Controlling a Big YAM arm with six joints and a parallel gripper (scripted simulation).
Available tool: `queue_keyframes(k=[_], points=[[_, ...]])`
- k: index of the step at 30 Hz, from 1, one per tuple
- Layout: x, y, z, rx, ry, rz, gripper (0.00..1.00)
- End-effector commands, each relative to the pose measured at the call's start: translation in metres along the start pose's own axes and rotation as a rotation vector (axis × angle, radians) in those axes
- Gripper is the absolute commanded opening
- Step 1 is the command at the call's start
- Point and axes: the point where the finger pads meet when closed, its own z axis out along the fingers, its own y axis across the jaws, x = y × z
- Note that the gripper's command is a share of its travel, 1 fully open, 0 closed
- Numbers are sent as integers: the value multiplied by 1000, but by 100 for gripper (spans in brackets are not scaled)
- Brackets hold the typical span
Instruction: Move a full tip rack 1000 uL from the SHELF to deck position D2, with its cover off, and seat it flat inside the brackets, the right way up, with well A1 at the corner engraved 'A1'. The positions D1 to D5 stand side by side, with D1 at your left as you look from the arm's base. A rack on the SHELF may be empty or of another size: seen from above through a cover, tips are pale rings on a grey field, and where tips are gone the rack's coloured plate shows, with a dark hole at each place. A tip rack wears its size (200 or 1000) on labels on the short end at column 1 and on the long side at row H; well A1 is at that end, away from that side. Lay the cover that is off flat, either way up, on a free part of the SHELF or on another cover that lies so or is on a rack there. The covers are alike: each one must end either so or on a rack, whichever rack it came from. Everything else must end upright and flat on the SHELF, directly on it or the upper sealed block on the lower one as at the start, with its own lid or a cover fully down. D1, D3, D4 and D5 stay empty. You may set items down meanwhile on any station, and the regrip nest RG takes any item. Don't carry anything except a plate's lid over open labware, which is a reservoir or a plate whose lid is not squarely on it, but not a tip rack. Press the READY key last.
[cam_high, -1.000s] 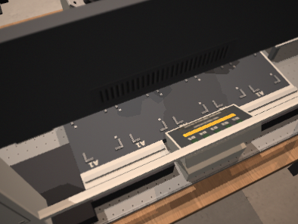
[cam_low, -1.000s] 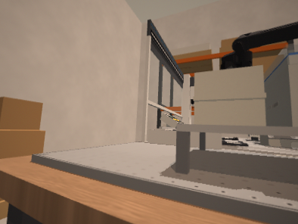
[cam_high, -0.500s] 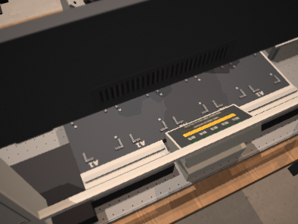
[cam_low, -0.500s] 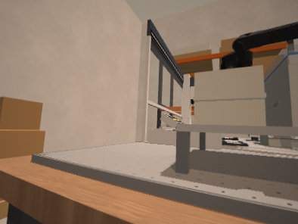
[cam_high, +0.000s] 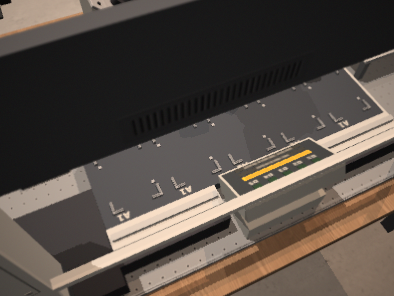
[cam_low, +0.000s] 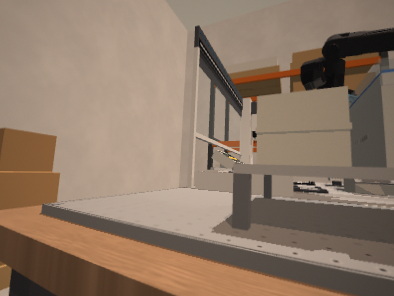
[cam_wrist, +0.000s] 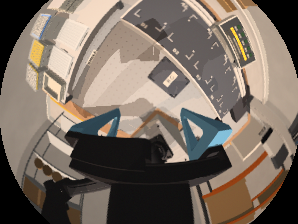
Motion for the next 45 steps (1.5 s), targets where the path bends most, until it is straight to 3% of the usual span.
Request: queue_keyframes(k=[1, 45], points=[[4, 35, -2, -52, 30, -59, 100], [3, 40, -3, -53, 29, -79, 100]])
